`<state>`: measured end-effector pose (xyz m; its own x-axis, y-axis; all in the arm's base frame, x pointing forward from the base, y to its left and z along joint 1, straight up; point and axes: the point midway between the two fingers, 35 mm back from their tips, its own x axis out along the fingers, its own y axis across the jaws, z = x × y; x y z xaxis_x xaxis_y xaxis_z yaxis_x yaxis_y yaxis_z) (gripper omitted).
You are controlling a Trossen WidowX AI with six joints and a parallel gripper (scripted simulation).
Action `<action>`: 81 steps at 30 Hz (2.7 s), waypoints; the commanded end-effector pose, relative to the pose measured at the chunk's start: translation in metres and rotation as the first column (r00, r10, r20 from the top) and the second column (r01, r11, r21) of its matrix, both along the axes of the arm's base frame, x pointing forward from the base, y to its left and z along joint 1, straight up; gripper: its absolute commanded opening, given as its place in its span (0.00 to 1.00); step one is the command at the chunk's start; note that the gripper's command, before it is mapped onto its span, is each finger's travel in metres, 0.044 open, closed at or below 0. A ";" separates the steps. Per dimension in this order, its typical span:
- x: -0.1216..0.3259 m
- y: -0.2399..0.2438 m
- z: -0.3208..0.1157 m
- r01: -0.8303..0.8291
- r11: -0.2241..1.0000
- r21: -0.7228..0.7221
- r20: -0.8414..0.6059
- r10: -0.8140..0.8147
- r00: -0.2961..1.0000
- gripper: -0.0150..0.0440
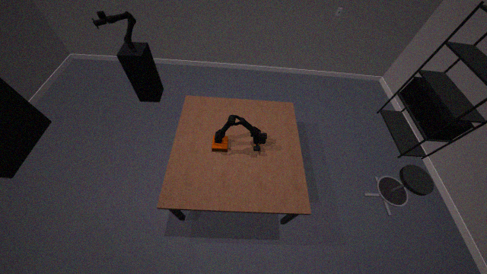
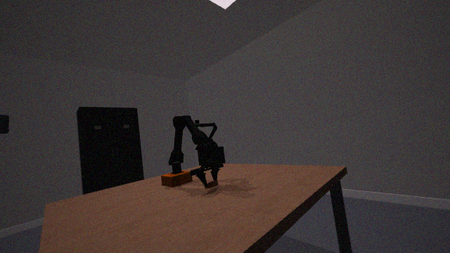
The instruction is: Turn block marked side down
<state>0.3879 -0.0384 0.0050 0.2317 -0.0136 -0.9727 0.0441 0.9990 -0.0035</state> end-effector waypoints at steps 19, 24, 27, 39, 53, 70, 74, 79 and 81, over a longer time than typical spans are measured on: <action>-0.007 0.001 0.005 -0.001 1.000 -0.014 0.340 0.006 0.941 0.25; -0.010 0.001 0.006 -0.001 1.000 -0.016 0.374 0.007 0.927 0.25; -0.010 0.001 0.006 -0.001 1.000 -0.016 0.374 0.007 0.927 0.25; 0.005 -0.001 -0.016 0.004 1.000 -0.021 0.510 0.007 0.860 0.25; 0.007 -0.001 -0.030 0.009 1.000 -0.028 0.671 0.011 0.741 0.25; -0.011 0.001 -0.025 0.013 0.999 -0.037 0.820 0.023 0.572 0.25; -0.012 0.001 -0.024 0.014 0.999 -0.038 0.826 0.023 0.563 0.25; -0.012 0.001 -0.021 0.014 0.999 -0.038 0.838 0.024 0.545 0.25; -0.012 0.001 -0.021 0.014 0.999 -0.038 0.838 0.024 0.545 0.25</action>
